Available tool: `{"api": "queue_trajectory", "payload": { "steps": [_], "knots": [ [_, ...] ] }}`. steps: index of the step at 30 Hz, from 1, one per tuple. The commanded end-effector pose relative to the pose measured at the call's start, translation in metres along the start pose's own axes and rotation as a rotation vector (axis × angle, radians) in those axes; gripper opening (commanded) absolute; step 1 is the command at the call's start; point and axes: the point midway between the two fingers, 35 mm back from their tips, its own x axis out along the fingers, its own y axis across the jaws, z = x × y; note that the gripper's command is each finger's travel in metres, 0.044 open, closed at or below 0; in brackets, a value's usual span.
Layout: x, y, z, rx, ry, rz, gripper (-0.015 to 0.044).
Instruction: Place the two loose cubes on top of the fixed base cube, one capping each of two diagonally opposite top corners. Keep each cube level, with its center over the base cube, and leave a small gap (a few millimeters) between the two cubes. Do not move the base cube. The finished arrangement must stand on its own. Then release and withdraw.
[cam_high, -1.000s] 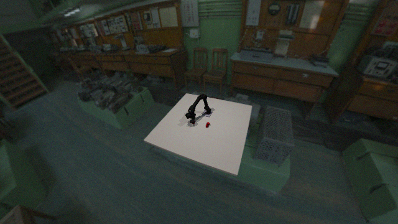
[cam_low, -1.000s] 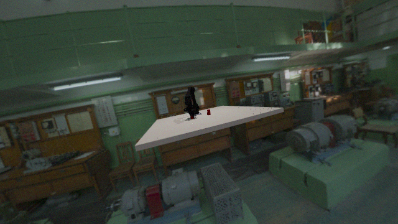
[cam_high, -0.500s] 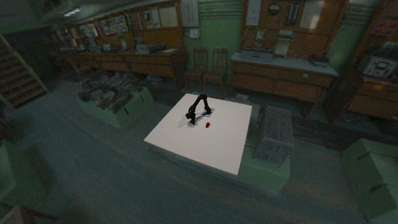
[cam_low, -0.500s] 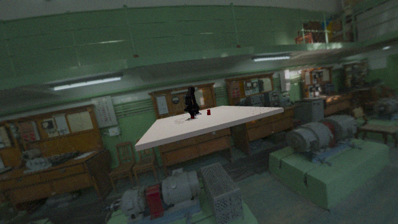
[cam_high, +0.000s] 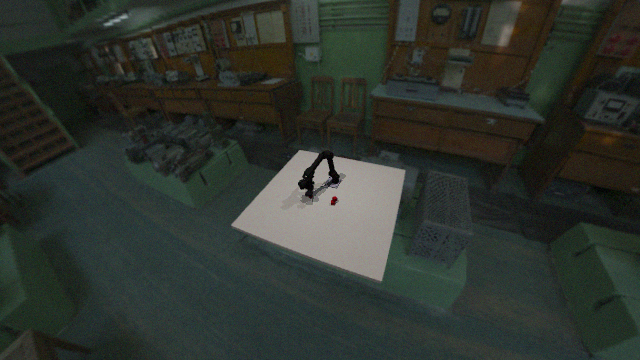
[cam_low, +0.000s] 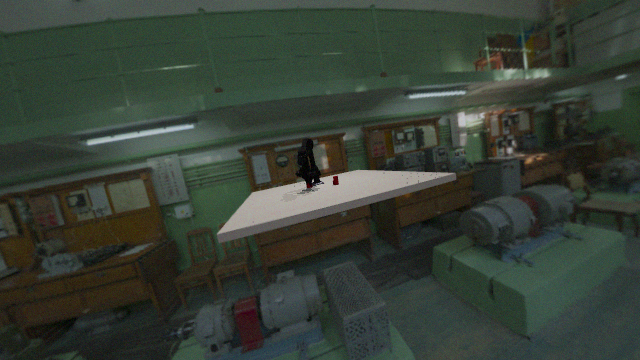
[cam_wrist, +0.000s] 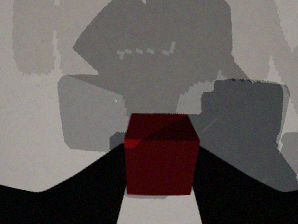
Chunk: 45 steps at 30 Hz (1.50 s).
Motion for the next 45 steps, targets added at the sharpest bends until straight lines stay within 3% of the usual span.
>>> {"api": "queue_trajectory", "payload": {
  "steps": [1, 45],
  "knots": [
    [-0.011, 0.002, 0.002, -0.001, -0.007, 0.007, 0.0105],
    [-0.082, -0.009, 0.001, 0.026, 0.022, -0.023, 0.0105]
  ]
}}
